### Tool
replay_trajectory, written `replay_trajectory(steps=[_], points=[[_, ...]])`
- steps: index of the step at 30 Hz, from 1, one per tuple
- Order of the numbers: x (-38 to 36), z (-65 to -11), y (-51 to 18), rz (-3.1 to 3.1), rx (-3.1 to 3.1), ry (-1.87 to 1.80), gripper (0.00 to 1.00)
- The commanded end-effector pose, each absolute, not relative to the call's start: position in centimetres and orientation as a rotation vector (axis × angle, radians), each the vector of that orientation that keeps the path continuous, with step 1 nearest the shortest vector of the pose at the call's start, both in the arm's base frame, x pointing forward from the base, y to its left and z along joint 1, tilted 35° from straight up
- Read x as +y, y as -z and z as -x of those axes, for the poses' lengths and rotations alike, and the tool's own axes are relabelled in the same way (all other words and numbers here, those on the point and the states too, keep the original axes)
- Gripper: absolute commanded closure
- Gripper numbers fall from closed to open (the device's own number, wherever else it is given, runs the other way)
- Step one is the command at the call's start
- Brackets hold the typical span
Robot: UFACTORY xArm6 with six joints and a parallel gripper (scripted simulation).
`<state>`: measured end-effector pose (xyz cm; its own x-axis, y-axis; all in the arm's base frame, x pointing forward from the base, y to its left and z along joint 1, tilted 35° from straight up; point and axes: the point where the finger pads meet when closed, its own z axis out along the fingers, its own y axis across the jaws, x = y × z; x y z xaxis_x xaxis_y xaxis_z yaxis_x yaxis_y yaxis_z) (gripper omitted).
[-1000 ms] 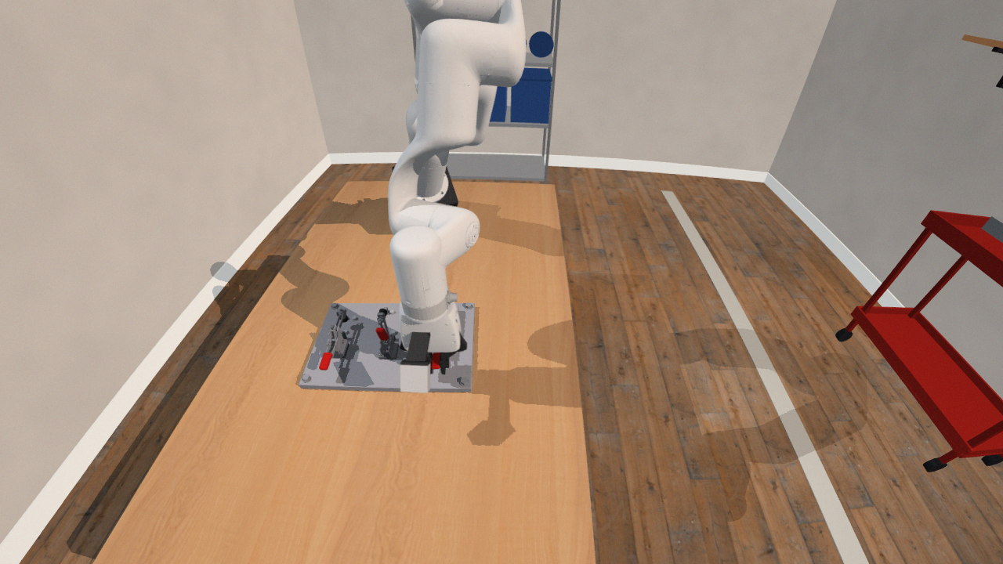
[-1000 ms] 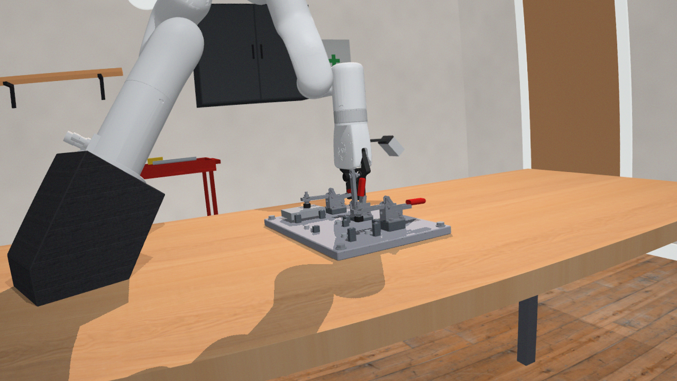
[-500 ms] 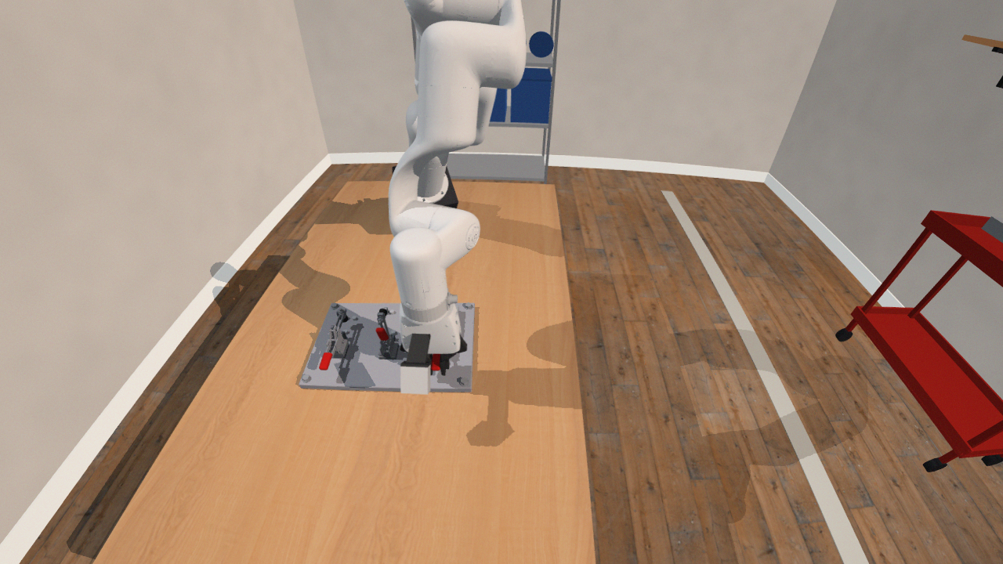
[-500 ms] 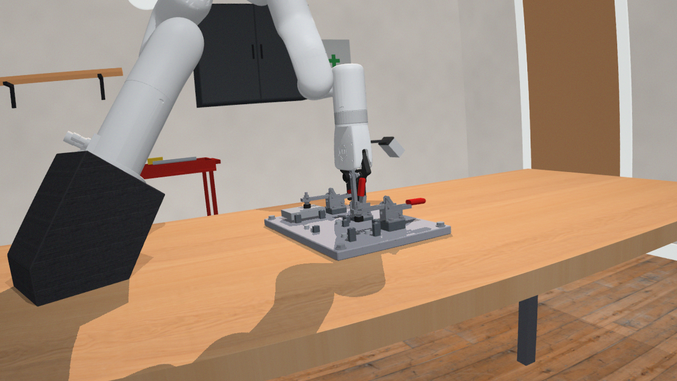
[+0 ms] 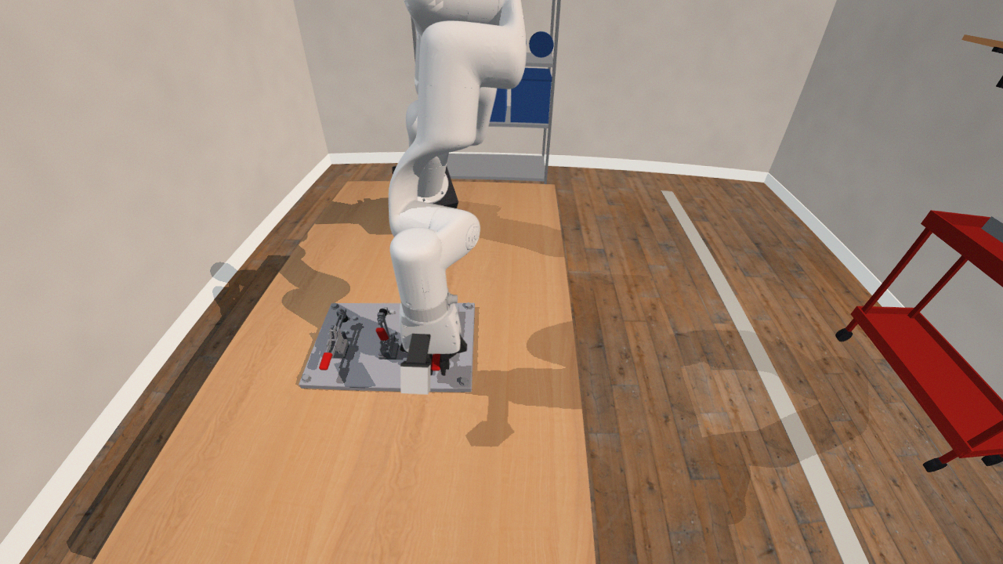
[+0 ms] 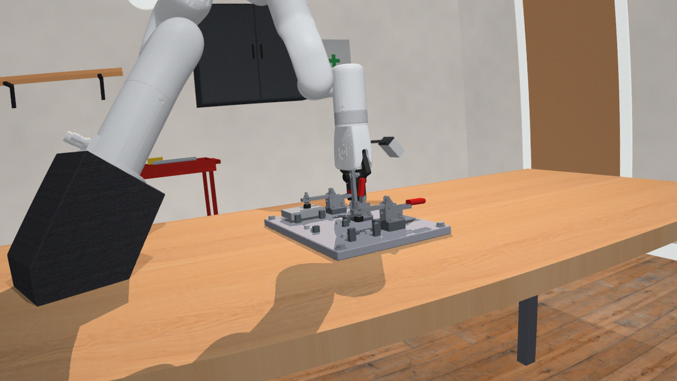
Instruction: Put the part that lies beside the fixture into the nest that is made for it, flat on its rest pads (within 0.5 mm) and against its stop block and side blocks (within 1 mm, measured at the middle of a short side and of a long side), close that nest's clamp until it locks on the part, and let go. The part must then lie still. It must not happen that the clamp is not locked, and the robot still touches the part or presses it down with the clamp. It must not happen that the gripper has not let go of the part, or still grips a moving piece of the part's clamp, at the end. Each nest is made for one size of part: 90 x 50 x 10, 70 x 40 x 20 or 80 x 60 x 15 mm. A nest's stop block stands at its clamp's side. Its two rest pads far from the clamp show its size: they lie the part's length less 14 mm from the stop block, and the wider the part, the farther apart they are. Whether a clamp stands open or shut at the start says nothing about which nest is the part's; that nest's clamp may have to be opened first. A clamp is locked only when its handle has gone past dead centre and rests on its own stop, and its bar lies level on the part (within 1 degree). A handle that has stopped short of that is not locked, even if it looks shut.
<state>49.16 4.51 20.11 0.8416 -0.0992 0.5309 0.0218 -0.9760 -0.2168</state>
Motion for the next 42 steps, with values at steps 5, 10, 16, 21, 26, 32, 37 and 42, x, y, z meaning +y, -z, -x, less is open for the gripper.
replay_trajectory(steps=[5,10,16,21,26,32,37,42], points=[[4.53,-49.19,-20.16,2.805,0.059,0.827,1.0],[4.54,-49.29,-20.09,2.805,0.059,0.827,1.0],[4.56,-49.39,-20.02,2.805,0.059,0.827,1.0],[4.58,-49.49,-19.95,2.805,0.059,0.827,1.0],[4.58,-49.52,-19.93,2.805,0.059,0.827,1.0],[4.58,-49.52,-19.93,2.805,0.059,0.827,1.0],[4.58,-49.52,-19.93,2.805,0.059,0.827,1.0],[4.58,-49.52,-19.93,2.805,0.059,0.827,0.53]])
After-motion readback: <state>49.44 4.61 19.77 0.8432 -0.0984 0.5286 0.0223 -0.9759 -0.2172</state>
